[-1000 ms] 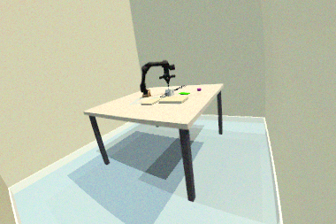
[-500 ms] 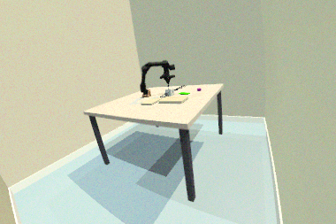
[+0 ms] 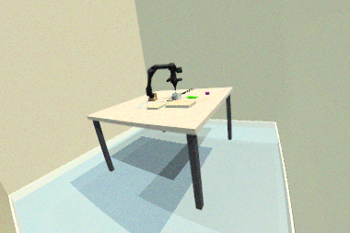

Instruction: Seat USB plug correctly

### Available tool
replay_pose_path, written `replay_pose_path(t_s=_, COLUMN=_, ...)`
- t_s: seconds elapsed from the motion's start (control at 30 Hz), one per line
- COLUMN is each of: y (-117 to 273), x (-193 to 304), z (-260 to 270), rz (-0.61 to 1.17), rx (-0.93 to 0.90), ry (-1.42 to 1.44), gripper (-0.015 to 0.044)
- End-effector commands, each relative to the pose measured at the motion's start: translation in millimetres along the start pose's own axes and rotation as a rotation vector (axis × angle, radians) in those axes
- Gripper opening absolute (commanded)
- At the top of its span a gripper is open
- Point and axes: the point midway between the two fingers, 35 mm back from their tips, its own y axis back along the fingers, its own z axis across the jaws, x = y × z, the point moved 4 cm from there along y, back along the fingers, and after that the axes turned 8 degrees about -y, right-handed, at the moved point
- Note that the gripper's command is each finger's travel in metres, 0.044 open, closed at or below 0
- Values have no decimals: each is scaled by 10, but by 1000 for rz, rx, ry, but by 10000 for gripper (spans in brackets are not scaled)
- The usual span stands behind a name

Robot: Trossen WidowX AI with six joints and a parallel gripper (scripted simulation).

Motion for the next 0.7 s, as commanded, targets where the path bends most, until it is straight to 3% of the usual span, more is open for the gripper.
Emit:
replay_pose_path(t_s=0.0, y=-3, x=5, z=0, rz=6, rx=1, ry=7, gripper=0)
replay_pose_path(t_s=0.67, y=-26, x=11, z=-1, rz=21, rx=2, ry=21, gripper=0)
